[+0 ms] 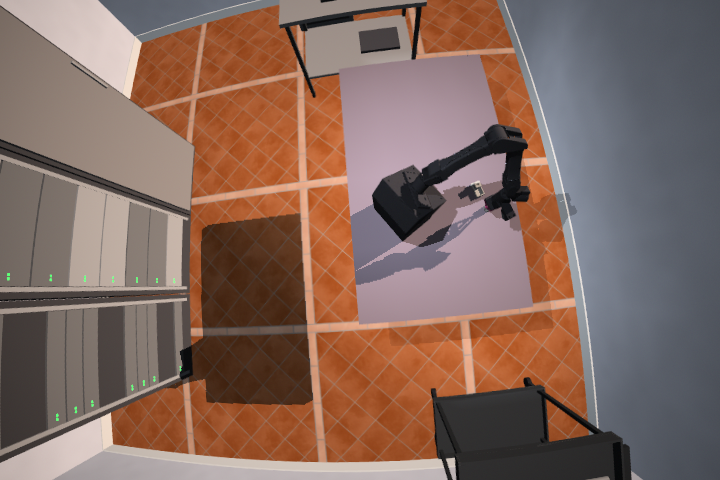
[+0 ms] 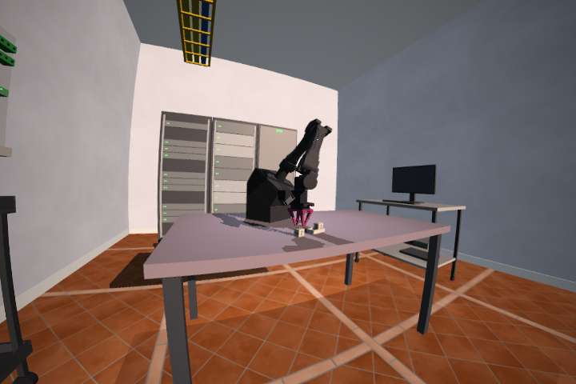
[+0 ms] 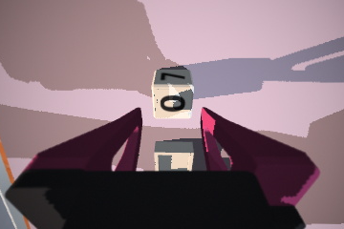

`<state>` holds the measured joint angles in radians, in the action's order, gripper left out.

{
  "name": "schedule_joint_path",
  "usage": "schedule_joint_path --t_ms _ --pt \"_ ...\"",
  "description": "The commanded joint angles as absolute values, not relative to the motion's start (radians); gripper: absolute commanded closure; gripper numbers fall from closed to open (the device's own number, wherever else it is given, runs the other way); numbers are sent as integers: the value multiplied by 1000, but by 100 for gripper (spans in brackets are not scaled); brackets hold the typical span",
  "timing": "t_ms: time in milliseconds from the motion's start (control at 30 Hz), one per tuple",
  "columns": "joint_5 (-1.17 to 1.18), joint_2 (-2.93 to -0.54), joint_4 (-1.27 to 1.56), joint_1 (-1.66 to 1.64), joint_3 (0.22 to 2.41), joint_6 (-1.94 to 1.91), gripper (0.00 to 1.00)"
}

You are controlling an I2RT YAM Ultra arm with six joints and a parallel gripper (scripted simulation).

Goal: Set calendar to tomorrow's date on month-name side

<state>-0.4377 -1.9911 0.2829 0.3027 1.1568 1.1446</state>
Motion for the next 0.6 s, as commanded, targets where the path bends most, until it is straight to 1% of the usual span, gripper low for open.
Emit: schedule_joint_path --t_ms 0,567 --pt "-423 -2013 274 301 1185 1153 53" --pt "-422 -2017 279 304 1180 1152 53"
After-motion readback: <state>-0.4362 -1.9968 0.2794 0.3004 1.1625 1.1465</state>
